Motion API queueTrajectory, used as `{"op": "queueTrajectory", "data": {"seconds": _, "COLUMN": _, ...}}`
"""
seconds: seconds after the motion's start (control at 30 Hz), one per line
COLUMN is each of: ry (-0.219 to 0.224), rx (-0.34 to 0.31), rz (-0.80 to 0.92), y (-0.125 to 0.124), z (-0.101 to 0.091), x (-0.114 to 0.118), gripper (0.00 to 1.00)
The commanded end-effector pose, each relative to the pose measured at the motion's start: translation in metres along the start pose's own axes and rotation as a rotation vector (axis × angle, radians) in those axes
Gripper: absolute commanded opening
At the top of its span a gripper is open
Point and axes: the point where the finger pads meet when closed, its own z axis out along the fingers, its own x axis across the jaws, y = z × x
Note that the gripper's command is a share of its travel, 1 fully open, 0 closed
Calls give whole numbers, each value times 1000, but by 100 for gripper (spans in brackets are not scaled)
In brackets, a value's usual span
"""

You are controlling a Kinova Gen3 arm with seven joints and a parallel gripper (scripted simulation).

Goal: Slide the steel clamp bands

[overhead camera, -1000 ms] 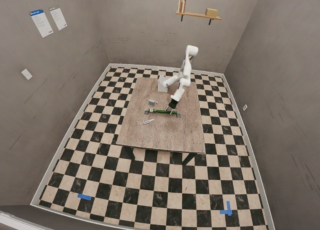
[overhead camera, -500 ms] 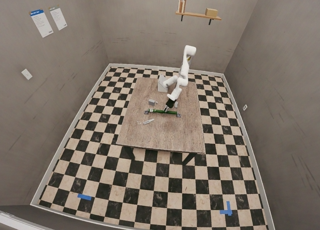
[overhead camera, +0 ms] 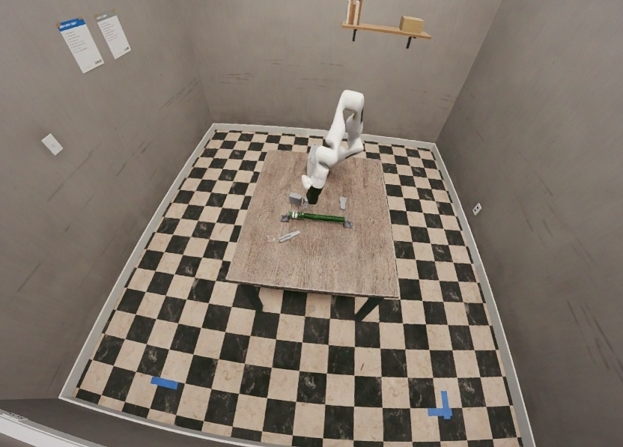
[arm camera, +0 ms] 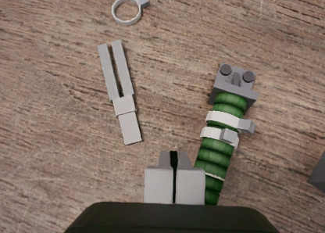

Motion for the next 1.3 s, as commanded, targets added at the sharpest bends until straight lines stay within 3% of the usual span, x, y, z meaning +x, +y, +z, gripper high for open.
{"op": "queueTrajectory", "data": {"seconds": 0.0, "ry": 37, "rx": -125, "rz": 170, "y": -26, "z": 16, "x": 23, "gripper": 0}}
{"op": "queueTrajectory", "data": {"seconds": 0.1, "ry": 55, "rx": -175, "rz": 246, "y": -32, "z": 20, "x": 36, "gripper": 0}}
{"op": "queueTrajectory", "data": {"seconds": 0.3, "ry": 66, "rx": -205, "rz": 291, "y": -35, "z": 22, "x": 44, "gripper": 0}}
{"op": "queueTrajectory", "data": {"seconds": 0.83, "ry": 67, "rx": -208, "rz": 296, "y": -35, "z": 24, "x": 45, "gripper": 0}}
{"op": "queueTrajectory", "data": {"seconds": 1.27, "ry": 67, "rx": -209, "rz": 297, "y": -26, "z": 68, "x": 46, "gripper": 0}}
